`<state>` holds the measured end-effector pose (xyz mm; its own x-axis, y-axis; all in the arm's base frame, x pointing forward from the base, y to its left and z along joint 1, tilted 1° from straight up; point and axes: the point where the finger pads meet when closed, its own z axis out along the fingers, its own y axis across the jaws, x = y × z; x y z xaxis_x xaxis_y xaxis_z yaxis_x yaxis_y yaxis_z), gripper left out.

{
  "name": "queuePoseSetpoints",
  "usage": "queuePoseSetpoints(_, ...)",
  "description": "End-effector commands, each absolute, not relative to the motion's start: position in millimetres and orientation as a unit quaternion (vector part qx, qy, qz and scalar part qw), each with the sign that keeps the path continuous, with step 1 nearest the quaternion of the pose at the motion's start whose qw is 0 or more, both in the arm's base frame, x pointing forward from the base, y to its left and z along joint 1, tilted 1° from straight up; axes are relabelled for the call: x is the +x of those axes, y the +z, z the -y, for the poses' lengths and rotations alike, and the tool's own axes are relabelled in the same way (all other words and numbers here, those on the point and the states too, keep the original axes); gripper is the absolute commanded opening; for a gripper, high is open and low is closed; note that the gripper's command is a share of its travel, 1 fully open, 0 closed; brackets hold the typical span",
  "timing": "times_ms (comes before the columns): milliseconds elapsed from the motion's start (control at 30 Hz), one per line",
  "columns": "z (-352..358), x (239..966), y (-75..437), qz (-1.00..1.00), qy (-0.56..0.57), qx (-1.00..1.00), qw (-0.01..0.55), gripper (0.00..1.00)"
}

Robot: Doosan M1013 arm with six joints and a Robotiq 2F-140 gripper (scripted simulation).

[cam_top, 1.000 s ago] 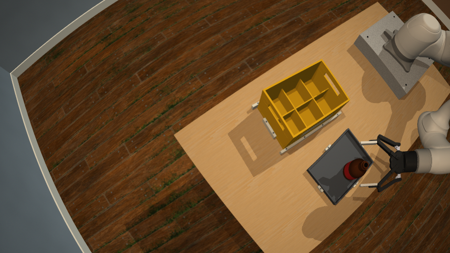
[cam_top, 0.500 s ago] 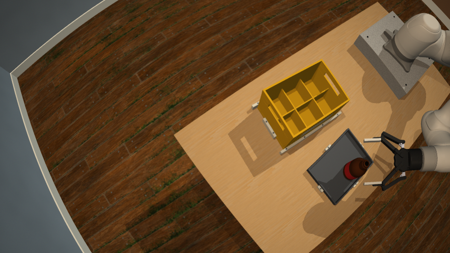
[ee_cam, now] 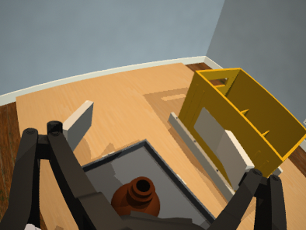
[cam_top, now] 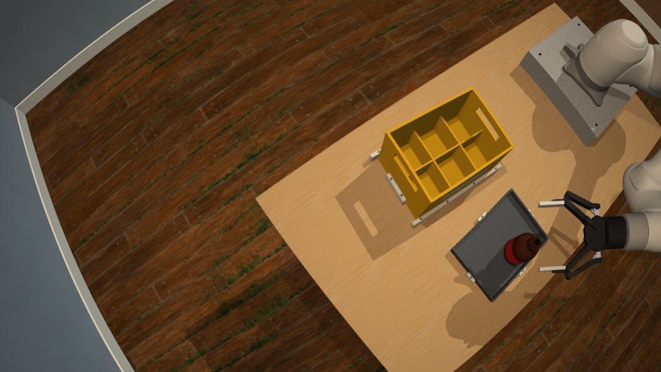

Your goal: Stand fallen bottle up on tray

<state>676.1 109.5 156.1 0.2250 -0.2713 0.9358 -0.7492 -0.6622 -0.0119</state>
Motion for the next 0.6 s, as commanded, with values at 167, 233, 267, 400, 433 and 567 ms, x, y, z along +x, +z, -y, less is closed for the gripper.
queuePoseSetpoints(167, -105.6, 677.6, 166.5, 0.344, 0.52, 0.746, 0.232, 1.0)
queuePoseSetpoints(233, -105.6, 677.6, 167.2, 0.344, 0.52, 0.746, 0.232, 1.0)
queuePoseSetpoints(267, -105.6, 677.6, 167.5, 0.344, 0.52, 0.746, 0.232, 1.0)
queuePoseSetpoints(400, -105.5, 677.6, 168.0, 0.344, 0.52, 0.746, 0.232, 1.0)
queuePoseSetpoints(433, -105.5, 677.6, 168.0, 0.344, 0.52, 0.746, 0.232, 1.0)
queuePoseSetpoints(567, -105.5, 677.6, 168.0, 0.344, 0.52, 0.746, 0.232, 0.1)
